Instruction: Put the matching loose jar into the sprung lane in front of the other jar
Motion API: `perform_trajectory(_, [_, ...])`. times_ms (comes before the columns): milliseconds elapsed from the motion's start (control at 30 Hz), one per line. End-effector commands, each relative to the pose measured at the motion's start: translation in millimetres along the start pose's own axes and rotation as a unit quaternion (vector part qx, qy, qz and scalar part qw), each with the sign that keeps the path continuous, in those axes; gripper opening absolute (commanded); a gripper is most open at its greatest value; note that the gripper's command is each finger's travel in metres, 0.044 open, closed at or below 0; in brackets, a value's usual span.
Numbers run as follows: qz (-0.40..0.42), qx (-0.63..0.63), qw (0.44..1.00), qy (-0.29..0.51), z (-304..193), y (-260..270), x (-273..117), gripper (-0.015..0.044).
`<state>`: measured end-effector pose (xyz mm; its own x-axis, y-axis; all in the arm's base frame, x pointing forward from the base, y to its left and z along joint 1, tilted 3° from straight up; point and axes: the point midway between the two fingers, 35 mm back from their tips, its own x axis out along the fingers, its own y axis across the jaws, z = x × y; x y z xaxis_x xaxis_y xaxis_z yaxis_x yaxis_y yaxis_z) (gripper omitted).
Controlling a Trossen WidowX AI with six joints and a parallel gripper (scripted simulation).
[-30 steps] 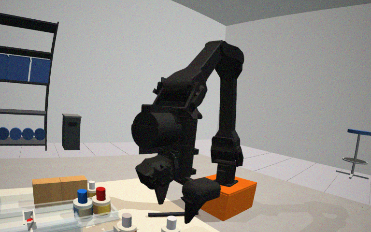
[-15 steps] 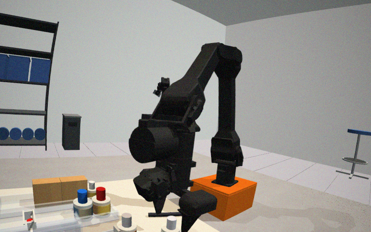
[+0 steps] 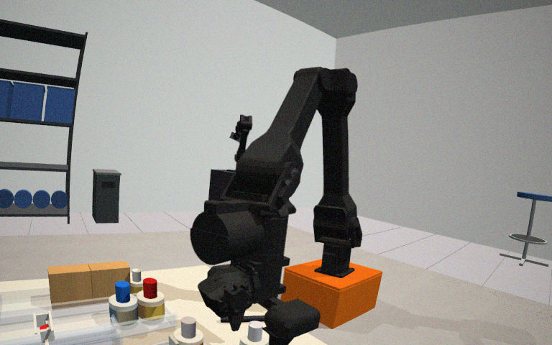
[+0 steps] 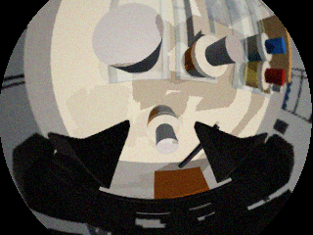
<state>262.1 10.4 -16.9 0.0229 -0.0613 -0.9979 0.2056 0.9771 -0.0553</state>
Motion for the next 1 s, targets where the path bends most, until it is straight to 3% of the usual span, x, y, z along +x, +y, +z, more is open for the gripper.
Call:
perform_trajectory(0, [0.001,-0.002,1.0,0.004,-3,0,5,0.044])
perform_trajectory(300, [0.001,-0.002,1.0,0.004,-3,0,5,0.0204])
perform_trajectory(533, [0.001,-0.002,1.0,0.004,-3,0,5,0.0157])
perform_trajectory(733, [0.001,-0.002,1.0,0.004,1,3,-18,0.0])
perform_trajectory(967, [0.001,-0.002,1.0,0.003,3,7,-67,0.0])
